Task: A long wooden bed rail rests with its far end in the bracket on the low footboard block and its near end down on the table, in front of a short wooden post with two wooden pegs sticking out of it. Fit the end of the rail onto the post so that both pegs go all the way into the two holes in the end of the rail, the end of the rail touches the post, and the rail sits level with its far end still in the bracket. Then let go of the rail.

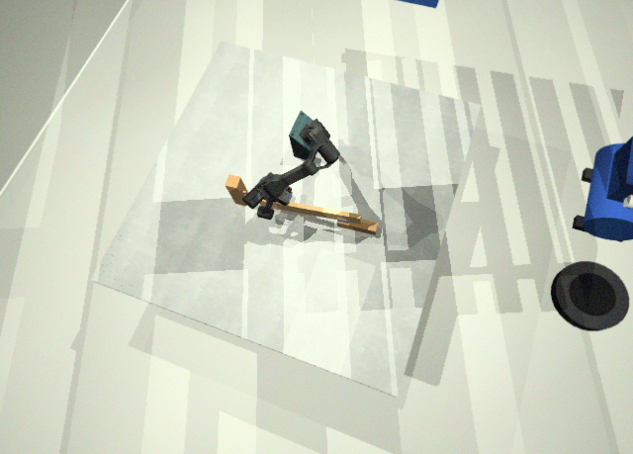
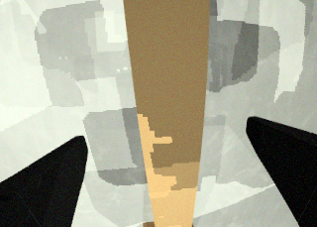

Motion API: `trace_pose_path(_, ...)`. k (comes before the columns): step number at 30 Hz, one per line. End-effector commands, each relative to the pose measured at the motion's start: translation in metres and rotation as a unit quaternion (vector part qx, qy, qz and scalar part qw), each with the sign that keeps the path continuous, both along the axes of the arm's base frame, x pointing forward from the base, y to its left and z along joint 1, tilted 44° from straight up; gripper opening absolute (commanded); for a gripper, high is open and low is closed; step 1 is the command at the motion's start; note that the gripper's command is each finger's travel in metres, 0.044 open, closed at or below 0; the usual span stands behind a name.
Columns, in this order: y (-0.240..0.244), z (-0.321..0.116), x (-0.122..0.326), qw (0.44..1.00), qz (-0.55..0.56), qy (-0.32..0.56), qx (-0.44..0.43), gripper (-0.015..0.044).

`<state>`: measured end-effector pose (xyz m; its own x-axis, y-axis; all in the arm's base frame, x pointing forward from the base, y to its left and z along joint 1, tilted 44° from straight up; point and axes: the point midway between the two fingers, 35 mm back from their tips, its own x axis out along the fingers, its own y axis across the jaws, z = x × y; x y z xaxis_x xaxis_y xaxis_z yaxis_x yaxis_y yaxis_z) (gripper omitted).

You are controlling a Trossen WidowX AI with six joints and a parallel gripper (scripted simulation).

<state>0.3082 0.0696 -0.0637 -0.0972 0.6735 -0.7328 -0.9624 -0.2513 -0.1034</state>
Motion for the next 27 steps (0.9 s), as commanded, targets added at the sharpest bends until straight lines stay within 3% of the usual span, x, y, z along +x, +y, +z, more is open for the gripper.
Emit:
trace_pose_path(1, 0.0055, -0.0055, -0.0036, 1.000, -0.001, 0.005, 0.002, 0.0440)
trace_pose_path(6, 0.0094, -0.0091, -0.0045, 1.000, -0.001, 0.005, 0.003, 0.0440)
trace_pose_path(21, 0.0094, -0.0091, -0.0045, 1.000, -0.001, 0.005, 0.003, 0.0046)
trace_pose_path(27, 0.0094, -0.0091, -0.0045, 1.000, -0.001, 0.005, 0.003, 0.0006)
